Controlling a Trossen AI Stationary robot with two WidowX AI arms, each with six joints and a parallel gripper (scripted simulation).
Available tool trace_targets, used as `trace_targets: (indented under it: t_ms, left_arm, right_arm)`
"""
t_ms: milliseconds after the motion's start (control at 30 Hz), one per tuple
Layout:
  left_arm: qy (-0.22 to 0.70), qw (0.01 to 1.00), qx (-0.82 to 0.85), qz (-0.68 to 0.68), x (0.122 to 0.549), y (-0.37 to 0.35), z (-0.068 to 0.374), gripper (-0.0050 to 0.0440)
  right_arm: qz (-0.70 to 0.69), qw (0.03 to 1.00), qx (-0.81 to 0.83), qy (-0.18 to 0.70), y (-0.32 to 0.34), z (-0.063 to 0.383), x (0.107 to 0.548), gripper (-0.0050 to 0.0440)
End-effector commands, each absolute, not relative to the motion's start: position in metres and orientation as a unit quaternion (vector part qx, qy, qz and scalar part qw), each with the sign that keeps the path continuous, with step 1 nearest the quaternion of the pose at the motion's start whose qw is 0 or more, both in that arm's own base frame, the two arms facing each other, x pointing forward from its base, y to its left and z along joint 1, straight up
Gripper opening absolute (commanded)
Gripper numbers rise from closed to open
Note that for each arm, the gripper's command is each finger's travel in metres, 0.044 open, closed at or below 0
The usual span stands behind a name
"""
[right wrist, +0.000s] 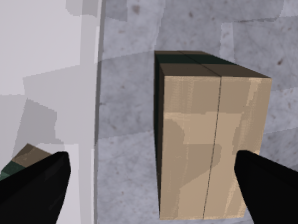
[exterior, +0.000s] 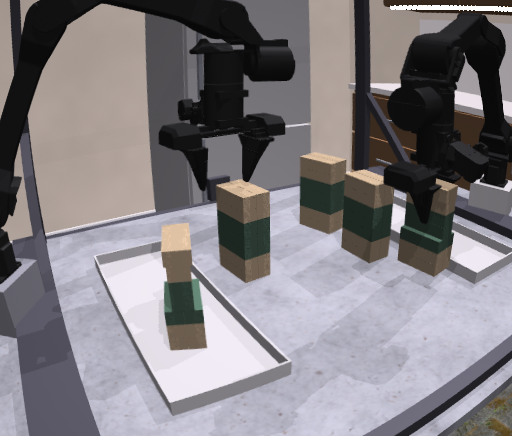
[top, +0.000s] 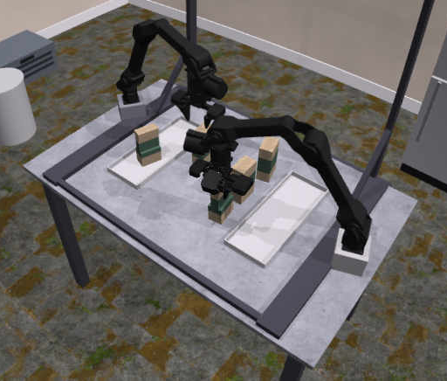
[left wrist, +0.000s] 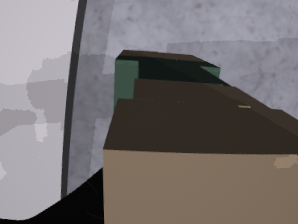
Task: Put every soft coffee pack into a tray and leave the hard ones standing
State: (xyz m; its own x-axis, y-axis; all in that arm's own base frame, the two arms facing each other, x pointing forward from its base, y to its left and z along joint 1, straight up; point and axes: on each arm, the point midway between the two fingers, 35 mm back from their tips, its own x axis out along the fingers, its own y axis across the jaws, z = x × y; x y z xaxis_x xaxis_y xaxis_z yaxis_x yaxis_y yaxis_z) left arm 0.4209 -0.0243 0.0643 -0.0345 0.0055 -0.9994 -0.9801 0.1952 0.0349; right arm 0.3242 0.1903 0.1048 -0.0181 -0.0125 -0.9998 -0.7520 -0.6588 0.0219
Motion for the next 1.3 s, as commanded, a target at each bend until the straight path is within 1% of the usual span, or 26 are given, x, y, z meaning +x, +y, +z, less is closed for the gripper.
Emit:
trace_targets:
  t_ms: [0,233,300,467,1267]
  left_arm:
    - [0.54,0.556,-0.454,0.439,0.428,-0.025,0.096,0.0104]
    - [0.54,0.556,-0.454,0.439,0.428,-0.025,0.099,0.0104]
    - [0.54,0.556,-0.454,0.439,0.428,-0.025,0.099,0.0104]
    - [0.54,0.556,-0.454,0.439,0.428,-0.025,0.099,0.0104]
    - [0.54,0.556,-0.454,0.439,0.428,-0.025,0.099,0.0104]
  right_arm:
    - [0.639,0.299,-0.649,0.285,0.173,0.118,0.301,0.0358]
    - [0.64,0.298,-0.648,0.286,0.139,0.117,0.253,0.0358]
    - [0.64,0.298,-0.648,0.286,0.139,0.117,0.253,0.0358]
    - [0.64,0.297,-0.648,0.287,0.118,0.117,0.224,0.0358]
    - [0.64,0.297,-0.648,0.287,0.118,0.117,0.224,0.0358]
